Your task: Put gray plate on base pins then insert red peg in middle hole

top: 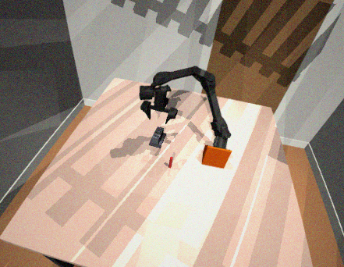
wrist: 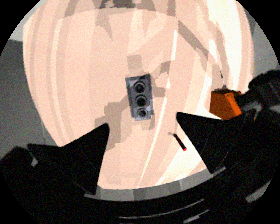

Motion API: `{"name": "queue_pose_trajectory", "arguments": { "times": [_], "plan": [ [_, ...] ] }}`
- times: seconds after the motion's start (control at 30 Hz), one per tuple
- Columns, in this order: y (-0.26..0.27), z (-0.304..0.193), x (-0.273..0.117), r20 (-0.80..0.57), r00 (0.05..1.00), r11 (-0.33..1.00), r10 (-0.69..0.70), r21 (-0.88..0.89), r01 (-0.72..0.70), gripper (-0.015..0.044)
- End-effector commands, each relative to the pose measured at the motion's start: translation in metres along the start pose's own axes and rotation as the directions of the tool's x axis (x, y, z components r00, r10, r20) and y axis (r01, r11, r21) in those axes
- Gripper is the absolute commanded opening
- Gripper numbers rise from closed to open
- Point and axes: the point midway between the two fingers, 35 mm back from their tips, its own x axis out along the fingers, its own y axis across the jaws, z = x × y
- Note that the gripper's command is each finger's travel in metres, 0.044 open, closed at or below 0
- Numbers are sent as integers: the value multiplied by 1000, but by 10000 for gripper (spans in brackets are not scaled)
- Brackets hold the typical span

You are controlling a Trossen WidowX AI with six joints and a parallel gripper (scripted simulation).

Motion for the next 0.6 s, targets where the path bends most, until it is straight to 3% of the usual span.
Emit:
{"name": "queue_pose_trajectory", "arguments": {
  "times": [0.0, 0.37, 0.57],
  "plan": [
    [-2, 0, -1, 0, 1000, 1000, -17, 2, 17, 440],
    [-108, -151, -5, -18, 1000, 895, -21, -447, 11, 440],
    [-126, -164, -1, -9, 1000, 866, -21, -499, 14, 440]
  ]
}}
